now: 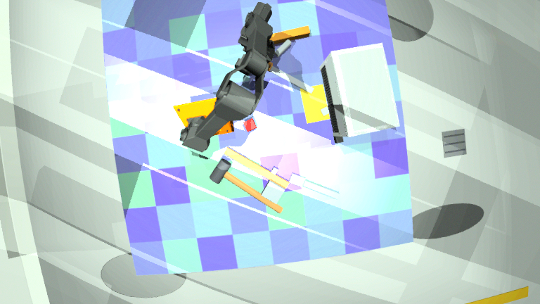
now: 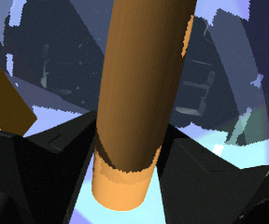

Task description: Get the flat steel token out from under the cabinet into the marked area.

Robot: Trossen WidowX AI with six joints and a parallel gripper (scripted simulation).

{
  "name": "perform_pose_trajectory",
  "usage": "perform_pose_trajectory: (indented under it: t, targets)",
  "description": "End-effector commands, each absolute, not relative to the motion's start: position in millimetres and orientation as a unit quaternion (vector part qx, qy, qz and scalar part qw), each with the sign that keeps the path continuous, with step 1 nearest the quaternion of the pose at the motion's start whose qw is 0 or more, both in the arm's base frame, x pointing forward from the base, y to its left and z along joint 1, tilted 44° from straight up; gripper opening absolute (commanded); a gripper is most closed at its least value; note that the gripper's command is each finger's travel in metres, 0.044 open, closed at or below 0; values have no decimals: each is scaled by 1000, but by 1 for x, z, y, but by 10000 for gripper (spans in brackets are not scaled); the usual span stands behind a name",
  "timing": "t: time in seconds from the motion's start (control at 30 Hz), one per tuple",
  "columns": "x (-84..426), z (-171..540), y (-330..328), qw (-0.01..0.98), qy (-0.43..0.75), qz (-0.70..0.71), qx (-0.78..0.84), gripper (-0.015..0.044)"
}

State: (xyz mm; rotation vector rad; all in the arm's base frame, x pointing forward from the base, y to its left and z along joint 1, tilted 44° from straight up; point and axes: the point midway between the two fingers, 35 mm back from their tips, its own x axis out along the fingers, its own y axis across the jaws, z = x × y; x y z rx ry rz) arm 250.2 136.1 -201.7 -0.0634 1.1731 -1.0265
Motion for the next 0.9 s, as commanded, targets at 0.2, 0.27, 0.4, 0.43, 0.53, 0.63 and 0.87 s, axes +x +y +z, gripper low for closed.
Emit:
perform_pose_trajectory:
  t: [0.2,0.27,0.4,0.43,0.53,0.63,0.87]
  targets:
    - [265,-193,132,713,528,-460,-26,0]
    - [267,-192,131,713,528,-460,-26,0]
    - [272,-190,128,713,528,-460,-26,0]
    - [274,-189,128,713,528,-460,-27,0]
    - [277,-187,125,713,527,-460,-27,0]
    - [279,-186,125,713,527,-461,-27,0]
    - [276,-189,122,711,528,-464,-28,184]
